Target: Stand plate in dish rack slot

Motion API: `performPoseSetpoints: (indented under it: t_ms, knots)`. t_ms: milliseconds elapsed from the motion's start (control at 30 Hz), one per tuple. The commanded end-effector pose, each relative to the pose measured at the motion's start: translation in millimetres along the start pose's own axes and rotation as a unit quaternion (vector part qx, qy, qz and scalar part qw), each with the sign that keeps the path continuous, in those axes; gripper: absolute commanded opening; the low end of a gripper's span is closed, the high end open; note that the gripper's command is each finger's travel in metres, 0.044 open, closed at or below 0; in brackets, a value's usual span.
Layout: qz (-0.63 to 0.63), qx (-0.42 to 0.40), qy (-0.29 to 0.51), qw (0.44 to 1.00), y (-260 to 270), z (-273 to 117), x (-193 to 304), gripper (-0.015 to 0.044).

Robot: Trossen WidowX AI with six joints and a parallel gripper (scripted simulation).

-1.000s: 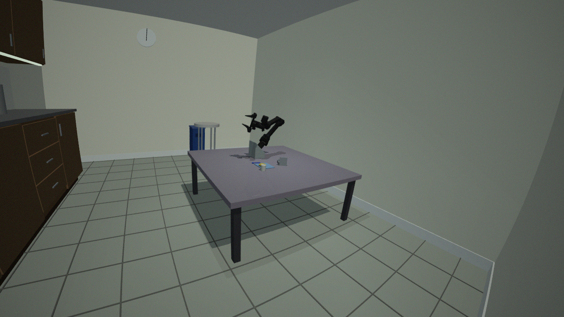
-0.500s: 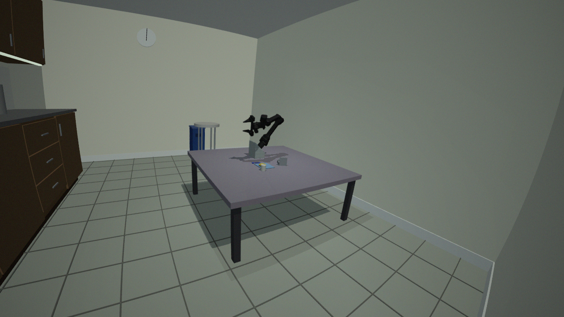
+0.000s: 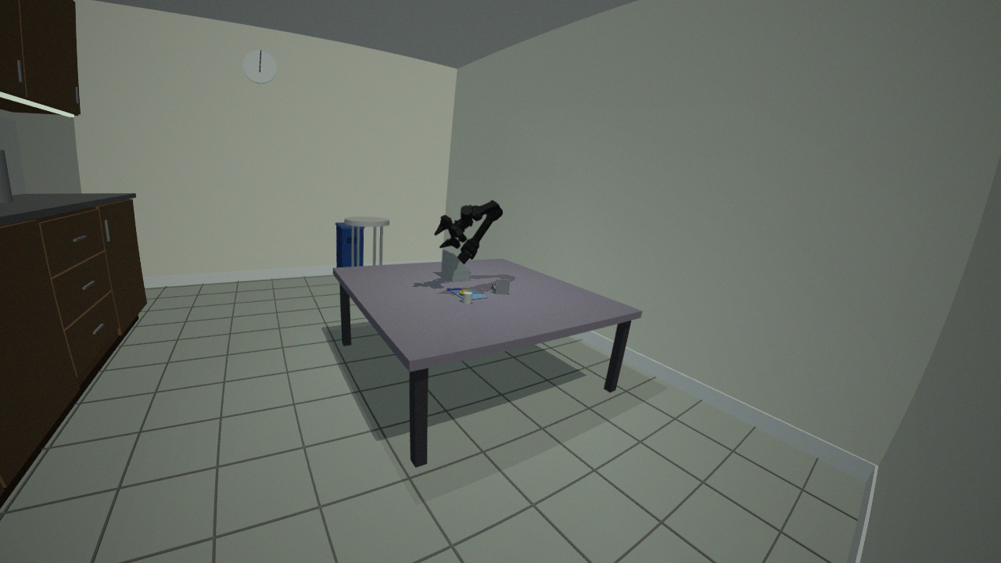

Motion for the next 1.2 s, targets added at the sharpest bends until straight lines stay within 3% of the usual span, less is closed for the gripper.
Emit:
performPoseSetpoints:
  t_ms: [0, 467, 900, 1167]
  knots:
    - [0.004, -0.056, -0.030, 0.998, 2, 3, -16, 0.0400]
    - [0.049, -0.265, -0.105, 0.957, 15, -4, -63, 0.0400]
    - [0.121, -0.444, -0.127, 0.879, 26, -23, -101, 0.0400]
    - [0.130, -0.462, -0.127, 0.868, 33, -19, -109, 0.0400]
Point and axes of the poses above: the point midway between the two fingers, 35 mm back from their tips, its own z axis out along the fingers, its own y axis across the jaws, x = y × z, the point moved 7 cm from there along -z, back along the fingers, and after that the axes turned 8 degrees about -z, right-handed, at the moved point
